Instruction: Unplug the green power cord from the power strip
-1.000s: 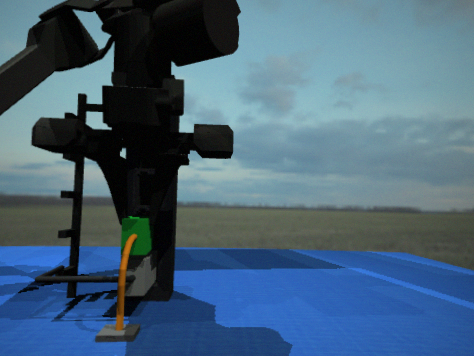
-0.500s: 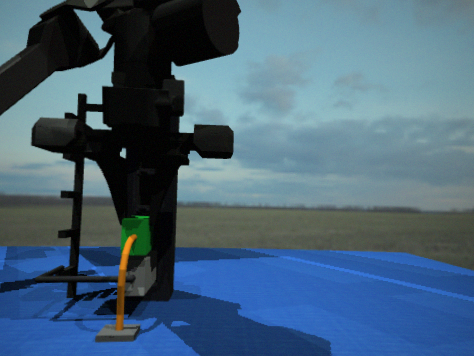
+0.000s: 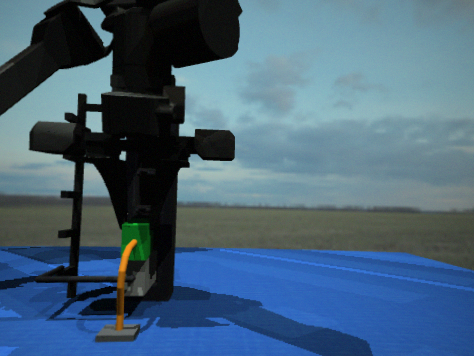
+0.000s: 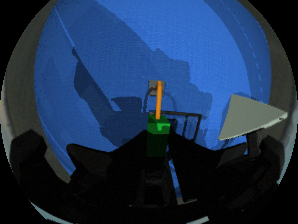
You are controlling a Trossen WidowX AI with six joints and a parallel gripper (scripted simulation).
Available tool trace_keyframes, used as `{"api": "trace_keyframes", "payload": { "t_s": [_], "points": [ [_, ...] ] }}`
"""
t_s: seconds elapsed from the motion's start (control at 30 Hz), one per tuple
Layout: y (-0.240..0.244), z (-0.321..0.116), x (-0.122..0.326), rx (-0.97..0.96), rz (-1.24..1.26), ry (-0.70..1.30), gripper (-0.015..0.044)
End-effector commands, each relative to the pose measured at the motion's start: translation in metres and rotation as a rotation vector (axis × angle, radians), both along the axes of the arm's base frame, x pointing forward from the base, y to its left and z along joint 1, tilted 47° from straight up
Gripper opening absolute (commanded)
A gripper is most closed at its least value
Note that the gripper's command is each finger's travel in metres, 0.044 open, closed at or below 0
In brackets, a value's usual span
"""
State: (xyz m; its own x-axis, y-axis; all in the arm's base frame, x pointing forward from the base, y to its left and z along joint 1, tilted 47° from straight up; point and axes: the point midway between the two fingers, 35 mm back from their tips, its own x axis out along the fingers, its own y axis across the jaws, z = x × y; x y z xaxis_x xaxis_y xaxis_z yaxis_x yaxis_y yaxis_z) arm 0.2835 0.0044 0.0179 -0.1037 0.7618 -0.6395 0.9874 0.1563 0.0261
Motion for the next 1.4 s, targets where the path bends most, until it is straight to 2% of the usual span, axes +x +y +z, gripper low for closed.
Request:
{"api": "trace_keyframes", "payload": {
  "t_s": [0.0,0.23,0.37,0.67,0.8,0.97,1.37],
  "points": [
    [-0.027,-0.017,0.006,-0.067,-0.013,-0.009,0.0000],
    [-0.036,-0.024,0.007,-0.068,-0.014,-0.009,0.0000],
    [-0.021,-0.018,0.005,-0.062,-0.015,-0.007,0.0105],
    [-0.021,-0.018,0.005,-0.062,-0.015,-0.007,0.0341],
    [-0.038,-0.029,0.009,-0.065,-0.016,-0.008,0.0440],
    [-0.071,-0.053,0.013,-0.066,-0.015,-0.009,0.0440],
    [-0.071,-0.053,0.013,-0.066,-0.015,-0.009,0.0440]
  ]
}}
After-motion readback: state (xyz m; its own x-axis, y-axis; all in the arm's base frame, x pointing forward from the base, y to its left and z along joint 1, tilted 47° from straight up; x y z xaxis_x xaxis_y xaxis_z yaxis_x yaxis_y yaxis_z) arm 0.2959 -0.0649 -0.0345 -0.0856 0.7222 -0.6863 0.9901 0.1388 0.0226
